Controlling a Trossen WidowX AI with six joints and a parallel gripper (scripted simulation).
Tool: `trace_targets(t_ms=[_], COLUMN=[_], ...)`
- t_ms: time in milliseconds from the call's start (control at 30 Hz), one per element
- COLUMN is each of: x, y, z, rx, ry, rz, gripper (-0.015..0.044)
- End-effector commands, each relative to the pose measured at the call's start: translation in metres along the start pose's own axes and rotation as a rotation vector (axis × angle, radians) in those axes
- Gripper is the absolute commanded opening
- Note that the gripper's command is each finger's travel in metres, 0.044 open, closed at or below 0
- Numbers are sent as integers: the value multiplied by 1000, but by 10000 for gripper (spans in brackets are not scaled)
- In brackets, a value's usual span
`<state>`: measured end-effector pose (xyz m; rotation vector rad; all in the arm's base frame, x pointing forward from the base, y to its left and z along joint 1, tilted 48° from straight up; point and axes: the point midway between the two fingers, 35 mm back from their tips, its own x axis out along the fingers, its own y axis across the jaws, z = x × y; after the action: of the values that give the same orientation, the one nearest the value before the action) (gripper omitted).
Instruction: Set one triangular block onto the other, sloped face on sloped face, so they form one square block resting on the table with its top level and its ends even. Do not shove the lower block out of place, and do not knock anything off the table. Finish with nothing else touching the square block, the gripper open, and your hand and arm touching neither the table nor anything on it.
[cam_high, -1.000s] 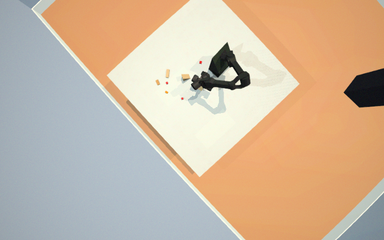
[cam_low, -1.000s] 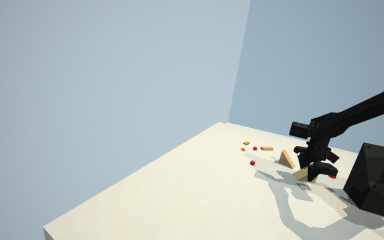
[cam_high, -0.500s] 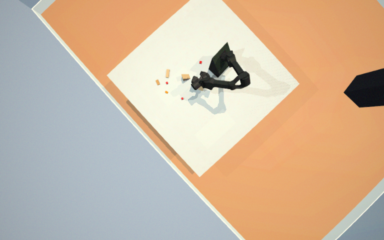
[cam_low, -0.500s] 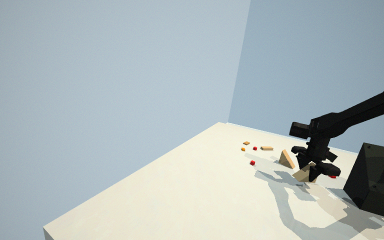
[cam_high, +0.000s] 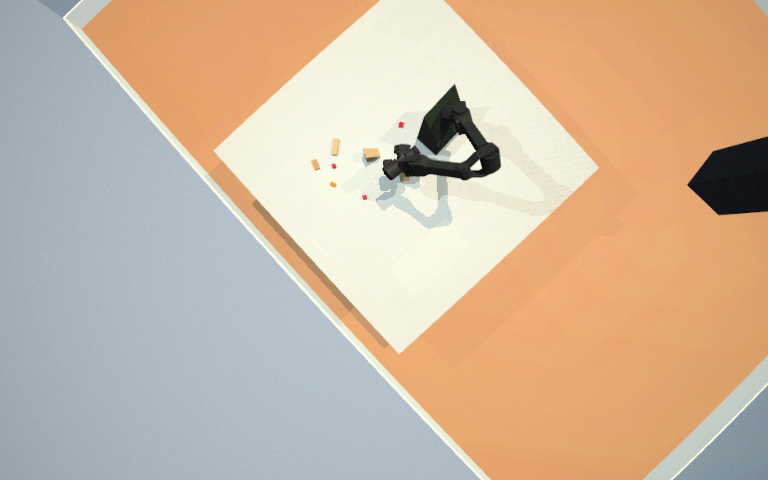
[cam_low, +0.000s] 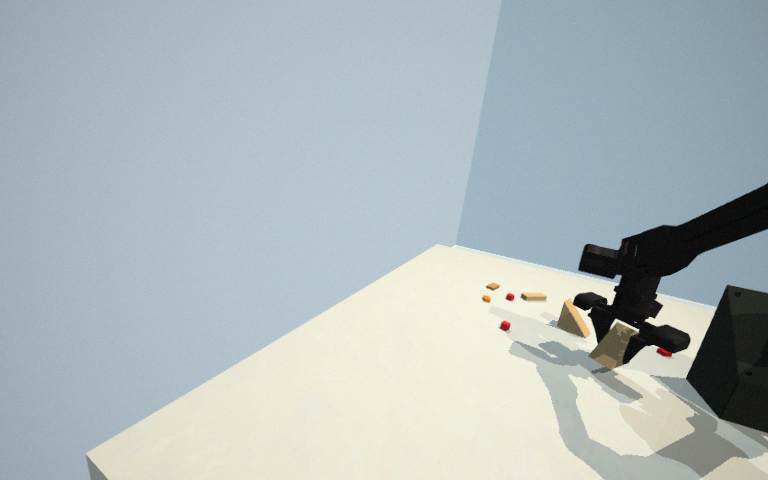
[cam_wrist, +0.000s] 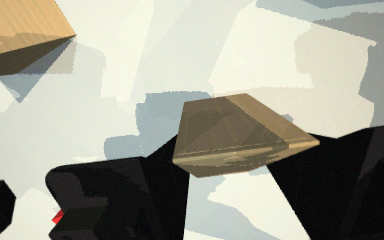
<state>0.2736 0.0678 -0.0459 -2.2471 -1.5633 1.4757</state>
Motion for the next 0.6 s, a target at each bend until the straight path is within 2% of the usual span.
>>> trace_targets(t_ms=[0,567], x=[0,0], y=[0,0], z=[0,0], rx=[-105,-555], ry=[-2,-3], rz=[4,5], gripper=[0,0])
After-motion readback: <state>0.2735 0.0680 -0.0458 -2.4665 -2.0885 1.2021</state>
